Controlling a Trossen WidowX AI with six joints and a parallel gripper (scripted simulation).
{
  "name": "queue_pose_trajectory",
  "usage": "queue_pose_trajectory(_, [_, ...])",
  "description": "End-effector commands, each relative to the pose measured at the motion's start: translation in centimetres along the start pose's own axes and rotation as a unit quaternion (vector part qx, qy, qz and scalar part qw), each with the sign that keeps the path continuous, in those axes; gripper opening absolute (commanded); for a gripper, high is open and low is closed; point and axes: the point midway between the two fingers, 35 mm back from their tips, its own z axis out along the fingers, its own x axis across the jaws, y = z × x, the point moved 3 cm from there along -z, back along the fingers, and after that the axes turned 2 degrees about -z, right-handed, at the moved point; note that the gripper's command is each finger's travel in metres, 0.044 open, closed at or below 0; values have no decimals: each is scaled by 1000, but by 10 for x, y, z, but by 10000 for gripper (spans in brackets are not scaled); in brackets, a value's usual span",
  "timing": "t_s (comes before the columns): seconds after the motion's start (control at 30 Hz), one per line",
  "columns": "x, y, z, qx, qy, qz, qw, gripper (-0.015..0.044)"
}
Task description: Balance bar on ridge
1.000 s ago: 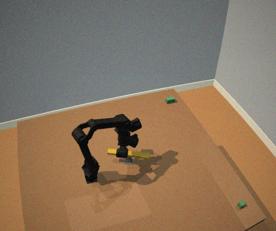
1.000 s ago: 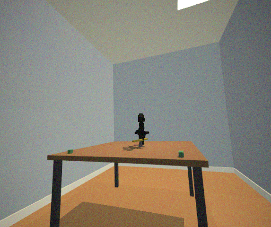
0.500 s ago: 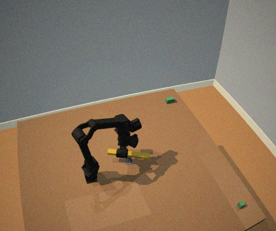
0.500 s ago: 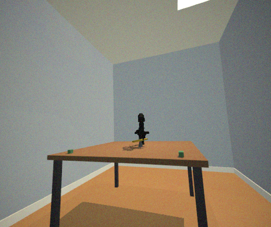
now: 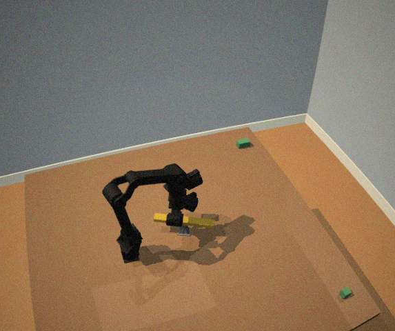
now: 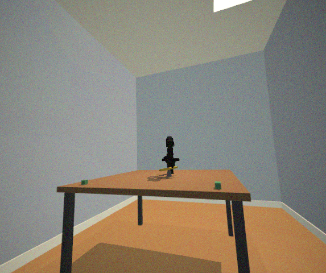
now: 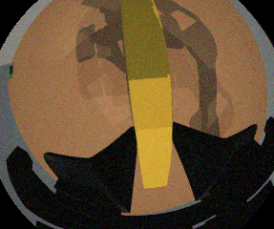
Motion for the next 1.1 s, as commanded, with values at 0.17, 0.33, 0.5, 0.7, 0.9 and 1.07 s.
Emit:
queue_pose_trajectory(0.17, [0, 0, 1, 1, 2, 2, 1000, 0])
queue_pose_trajectory(0.33, [0, 0, 2, 1, 2, 2, 1000, 0])
queue_pose_trajectory(0.5, [0, 0, 2, 1, 2, 2, 1000, 0])
queue_pose_trajectory(0.7, [0, -1, 2, 1, 2, 2, 1000, 0])
queue_pose_trajectory(0.9, [0, -1, 3, 1, 2, 2, 1000, 0])
queue_pose_trajectory(1.07, [0, -1, 3, 1, 2, 2, 1000, 0])
